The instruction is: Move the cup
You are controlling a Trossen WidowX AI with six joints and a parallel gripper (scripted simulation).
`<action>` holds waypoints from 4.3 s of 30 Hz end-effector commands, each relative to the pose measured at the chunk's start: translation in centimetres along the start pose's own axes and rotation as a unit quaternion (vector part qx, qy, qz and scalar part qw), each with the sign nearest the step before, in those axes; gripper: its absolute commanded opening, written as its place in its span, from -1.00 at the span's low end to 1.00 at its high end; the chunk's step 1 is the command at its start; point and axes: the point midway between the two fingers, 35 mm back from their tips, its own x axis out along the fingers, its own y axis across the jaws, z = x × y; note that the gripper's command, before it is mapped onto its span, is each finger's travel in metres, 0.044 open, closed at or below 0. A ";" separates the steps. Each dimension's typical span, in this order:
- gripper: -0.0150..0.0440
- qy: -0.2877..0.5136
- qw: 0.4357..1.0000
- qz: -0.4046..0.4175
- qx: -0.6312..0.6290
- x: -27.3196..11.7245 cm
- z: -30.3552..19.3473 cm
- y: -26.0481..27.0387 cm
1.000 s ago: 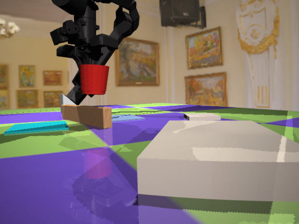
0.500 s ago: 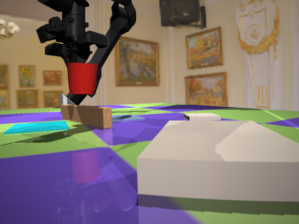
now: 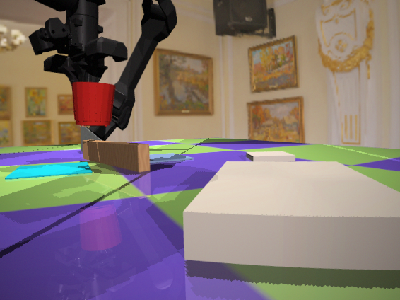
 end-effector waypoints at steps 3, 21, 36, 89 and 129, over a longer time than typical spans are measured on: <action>-0.49 0.000 1.000 -0.001 -0.002 0.0 1.4 -0.4; -0.49 -0.002 1.000 -0.001 -0.002 -0.1 5.0 -1.4; -0.49 -0.002 1.000 -0.001 -0.003 0.2 6.8 -1.9; -0.49 -0.004 1.000 -0.001 -0.006 6.1 7.0 -1.9; -0.06 -0.004 1.000 -0.001 -0.005 3.8 7.1 -1.9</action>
